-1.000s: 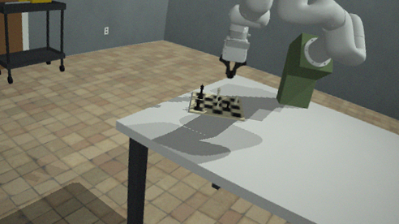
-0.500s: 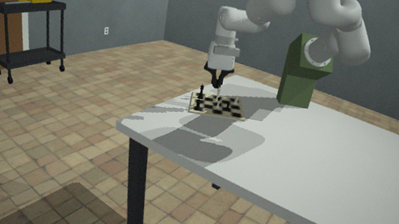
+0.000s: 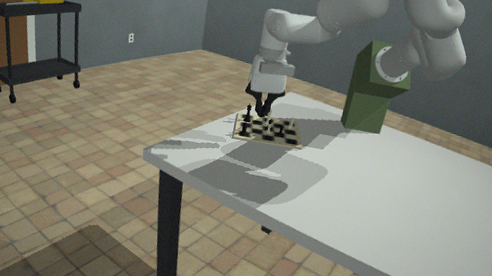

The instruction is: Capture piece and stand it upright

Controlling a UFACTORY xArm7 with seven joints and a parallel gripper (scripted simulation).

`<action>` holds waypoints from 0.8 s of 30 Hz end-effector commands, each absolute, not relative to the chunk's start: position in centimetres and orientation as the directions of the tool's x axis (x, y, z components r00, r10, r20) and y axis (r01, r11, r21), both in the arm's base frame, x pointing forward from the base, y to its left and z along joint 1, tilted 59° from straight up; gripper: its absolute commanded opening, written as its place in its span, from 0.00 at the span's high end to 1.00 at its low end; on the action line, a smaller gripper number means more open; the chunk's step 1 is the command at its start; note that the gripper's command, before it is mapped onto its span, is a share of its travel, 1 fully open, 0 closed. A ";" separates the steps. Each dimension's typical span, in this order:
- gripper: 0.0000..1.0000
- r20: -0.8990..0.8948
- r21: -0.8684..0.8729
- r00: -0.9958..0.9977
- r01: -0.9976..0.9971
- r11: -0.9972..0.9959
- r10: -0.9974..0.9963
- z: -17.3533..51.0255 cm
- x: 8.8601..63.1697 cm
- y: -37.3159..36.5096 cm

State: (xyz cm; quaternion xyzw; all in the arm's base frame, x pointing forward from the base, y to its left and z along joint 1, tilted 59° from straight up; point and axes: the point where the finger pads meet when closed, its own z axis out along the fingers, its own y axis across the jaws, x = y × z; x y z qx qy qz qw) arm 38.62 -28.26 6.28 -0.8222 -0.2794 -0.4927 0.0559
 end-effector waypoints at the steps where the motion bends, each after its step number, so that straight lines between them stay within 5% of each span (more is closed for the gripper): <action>1: 1.00 0.840 0.187 0.359 0.512 -0.838 0.407 6.5 38.6 -28.5; 24: 1.00 0.840 0.187 0.359 0.512 -0.838 0.407 3.6 43.0 -26.5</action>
